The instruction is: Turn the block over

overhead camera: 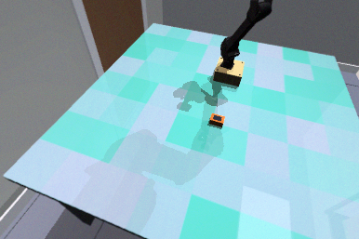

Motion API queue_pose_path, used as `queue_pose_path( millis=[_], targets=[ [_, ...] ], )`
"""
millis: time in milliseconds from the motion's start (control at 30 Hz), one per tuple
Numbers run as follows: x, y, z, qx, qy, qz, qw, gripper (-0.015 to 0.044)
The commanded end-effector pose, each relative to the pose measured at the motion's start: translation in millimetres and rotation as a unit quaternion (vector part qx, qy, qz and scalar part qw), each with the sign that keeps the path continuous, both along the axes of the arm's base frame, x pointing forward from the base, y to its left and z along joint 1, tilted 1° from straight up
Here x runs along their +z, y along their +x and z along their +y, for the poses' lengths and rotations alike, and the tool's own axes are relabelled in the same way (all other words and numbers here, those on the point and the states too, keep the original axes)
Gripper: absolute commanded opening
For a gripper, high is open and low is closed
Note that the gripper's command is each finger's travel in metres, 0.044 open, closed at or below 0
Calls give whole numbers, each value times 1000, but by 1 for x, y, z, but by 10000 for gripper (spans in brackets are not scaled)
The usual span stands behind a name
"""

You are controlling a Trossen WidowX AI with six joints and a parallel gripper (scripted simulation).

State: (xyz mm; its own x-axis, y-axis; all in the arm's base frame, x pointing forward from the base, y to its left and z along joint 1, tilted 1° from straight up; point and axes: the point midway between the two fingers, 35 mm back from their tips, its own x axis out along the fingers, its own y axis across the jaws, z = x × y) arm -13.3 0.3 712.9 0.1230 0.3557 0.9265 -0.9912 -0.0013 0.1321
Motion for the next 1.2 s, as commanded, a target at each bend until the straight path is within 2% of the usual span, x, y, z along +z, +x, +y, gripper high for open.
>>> queue_pose_path(
  millis=[0,233,467,700,1000,1167],
  targets=[
    [0,-1,-2,4,3,0,1000,426],
    [7,-24,-71,175,110,-18,978,440],
    [0,-22,-156,357,223,-43,906,440],
    [-23,8,-234,519,315,-70,791,440],
    [-54,57,-290,644,382,-98,656,440],
    [-90,110,-327,714,445,-124,526,440]
  ],
)
